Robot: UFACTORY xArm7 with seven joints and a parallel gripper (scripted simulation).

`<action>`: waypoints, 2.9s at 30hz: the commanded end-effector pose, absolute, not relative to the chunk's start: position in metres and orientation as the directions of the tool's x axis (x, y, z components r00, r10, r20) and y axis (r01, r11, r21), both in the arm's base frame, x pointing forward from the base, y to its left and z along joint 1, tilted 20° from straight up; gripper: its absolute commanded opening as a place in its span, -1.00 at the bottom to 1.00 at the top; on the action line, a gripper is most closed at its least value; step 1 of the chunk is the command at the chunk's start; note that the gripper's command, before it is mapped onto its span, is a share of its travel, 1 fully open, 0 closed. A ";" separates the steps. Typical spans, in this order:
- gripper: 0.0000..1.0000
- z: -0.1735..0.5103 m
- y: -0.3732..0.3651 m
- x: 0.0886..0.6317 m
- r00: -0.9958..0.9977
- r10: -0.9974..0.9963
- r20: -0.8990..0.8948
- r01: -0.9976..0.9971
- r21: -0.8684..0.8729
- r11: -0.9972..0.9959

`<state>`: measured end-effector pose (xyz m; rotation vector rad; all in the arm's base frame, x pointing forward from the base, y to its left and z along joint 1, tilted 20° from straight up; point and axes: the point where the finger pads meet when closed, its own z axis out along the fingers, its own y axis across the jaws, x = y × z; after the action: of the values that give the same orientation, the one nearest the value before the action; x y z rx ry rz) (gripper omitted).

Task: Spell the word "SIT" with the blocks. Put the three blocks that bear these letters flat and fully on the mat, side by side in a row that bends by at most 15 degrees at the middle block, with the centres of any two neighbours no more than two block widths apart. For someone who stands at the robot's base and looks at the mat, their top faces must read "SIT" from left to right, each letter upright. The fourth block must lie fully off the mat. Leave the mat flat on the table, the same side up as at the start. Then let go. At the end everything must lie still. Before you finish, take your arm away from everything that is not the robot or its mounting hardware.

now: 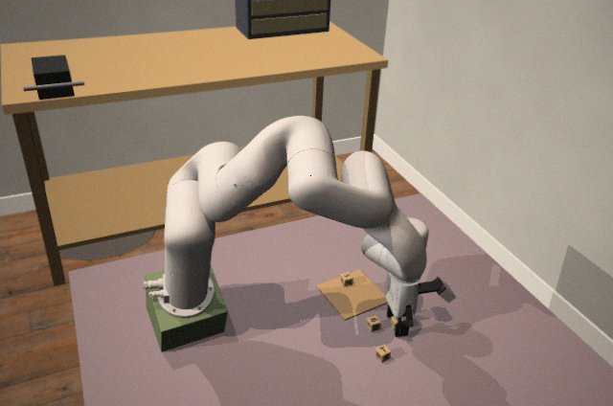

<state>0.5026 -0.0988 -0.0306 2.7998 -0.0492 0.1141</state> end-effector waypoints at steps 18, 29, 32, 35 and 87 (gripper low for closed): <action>0.26 -0.029 -0.098 0.504 0.996 -0.019 0.089 -0.047 0.330 -0.943; -0.16 -0.029 -0.098 0.504 0.996 -0.019 0.089 -0.047 0.330 -0.943; -0.16 -0.029 -0.098 0.504 0.996 -0.019 0.089 -0.047 0.330 -0.943; -0.16 -0.029 -0.098 0.504 0.996 -0.019 0.089 -0.047 0.330 -0.943; -0.57 0.023 -0.080 0.500 0.996 -0.019 0.089 -0.047 0.330 -0.943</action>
<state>0.5004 -0.0906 -0.0074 2.7993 -0.0494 0.1122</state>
